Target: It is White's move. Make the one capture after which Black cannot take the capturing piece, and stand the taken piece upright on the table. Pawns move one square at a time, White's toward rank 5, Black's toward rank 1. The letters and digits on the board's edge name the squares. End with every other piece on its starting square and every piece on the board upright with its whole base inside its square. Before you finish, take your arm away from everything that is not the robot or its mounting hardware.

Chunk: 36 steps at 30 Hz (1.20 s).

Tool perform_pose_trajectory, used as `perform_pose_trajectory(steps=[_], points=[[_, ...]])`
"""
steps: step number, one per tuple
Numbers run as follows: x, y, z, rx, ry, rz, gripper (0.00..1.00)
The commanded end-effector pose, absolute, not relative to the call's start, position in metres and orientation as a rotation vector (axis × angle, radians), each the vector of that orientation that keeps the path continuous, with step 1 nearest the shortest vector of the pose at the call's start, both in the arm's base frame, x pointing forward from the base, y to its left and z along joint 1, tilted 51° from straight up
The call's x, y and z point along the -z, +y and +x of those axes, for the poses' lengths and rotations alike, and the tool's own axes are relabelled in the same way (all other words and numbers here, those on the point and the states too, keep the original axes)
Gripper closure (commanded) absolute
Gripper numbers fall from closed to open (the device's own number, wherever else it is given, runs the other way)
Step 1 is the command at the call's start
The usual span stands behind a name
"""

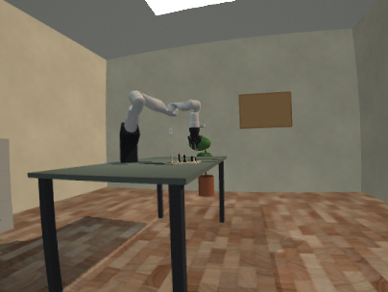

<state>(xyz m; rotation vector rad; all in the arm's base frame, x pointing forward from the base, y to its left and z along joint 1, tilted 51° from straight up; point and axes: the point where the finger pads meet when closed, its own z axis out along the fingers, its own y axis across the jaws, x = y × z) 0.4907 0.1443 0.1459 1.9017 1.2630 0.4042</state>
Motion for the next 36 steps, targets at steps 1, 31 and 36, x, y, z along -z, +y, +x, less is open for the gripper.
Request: perform_pose_trajectory(steps=[1,31,36], points=[[-0.146,0.145,0.491,-0.405,1.263,1.901,0.66],[-0.125,0.131,0.512,-0.405,1.263,1.901,0.66],[-0.121,0.128,0.517,-0.405,1.263,1.901,0.66]])
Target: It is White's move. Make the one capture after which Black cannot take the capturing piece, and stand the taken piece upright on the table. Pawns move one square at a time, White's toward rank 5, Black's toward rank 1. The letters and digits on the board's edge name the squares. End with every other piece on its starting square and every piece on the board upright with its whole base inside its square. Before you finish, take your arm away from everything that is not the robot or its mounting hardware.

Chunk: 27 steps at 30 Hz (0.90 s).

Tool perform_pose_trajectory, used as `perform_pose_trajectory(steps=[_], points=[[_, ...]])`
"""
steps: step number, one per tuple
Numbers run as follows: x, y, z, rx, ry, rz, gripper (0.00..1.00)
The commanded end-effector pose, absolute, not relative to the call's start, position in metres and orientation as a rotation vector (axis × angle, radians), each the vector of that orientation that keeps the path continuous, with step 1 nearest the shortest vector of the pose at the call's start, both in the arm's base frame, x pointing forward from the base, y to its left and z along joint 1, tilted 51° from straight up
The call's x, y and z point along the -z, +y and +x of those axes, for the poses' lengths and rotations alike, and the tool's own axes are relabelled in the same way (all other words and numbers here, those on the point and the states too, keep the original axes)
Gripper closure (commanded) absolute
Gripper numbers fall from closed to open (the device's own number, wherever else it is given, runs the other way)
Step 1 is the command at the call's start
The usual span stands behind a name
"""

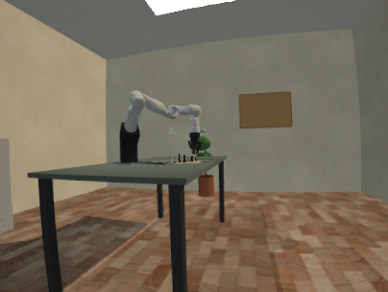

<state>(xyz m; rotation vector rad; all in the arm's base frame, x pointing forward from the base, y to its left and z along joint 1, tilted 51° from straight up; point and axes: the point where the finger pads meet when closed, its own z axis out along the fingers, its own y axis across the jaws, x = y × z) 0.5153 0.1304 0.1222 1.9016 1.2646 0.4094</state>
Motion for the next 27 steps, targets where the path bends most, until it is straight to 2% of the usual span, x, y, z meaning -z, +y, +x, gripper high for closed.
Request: perform_pose_trajectory(steps=[1,27], points=[[-0.1197,0.1276,0.5175,-0.405,1.263,1.901,0.66],[-0.1134,0.1235,0.5239,-0.405,1.263,1.901,0.66]])
